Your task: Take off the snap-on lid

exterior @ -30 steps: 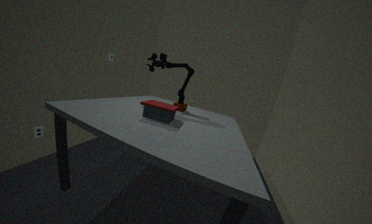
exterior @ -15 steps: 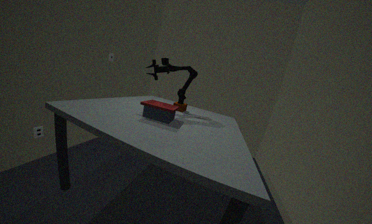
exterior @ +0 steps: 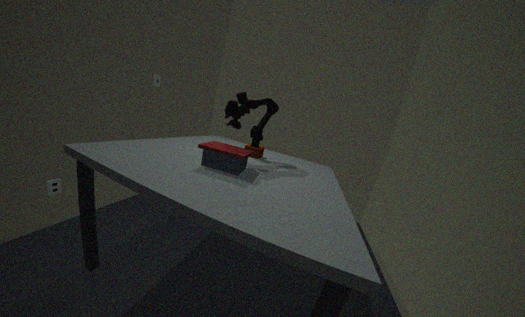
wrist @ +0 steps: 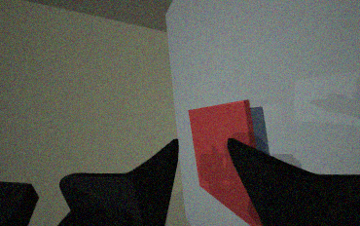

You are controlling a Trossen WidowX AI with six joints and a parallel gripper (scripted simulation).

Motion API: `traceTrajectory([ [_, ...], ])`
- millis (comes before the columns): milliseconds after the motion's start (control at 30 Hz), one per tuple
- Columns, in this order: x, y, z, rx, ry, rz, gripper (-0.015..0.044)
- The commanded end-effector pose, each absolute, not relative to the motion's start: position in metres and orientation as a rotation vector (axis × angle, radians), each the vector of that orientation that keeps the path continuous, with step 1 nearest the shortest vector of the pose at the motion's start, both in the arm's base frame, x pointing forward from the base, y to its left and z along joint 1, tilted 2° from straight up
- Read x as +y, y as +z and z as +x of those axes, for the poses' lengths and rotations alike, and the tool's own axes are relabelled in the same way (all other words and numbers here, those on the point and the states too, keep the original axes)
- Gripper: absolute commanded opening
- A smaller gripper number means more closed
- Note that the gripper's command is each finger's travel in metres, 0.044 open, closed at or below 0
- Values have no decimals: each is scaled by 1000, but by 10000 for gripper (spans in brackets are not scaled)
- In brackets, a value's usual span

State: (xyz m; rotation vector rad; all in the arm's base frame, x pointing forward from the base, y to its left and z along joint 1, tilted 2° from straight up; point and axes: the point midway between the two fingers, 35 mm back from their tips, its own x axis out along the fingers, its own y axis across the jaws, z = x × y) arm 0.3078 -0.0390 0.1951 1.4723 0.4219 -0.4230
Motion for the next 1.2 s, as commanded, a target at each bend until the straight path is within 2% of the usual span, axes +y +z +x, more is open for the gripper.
traceTrajectory([
  [0,22,161,281,684,-286,1403,235],
  [533,31,156,276,721,-265,1391,235],
  [733,31,106,279,722,-266,1391,235],
  [1167,33,99,288,721,-265,1391,235],
])
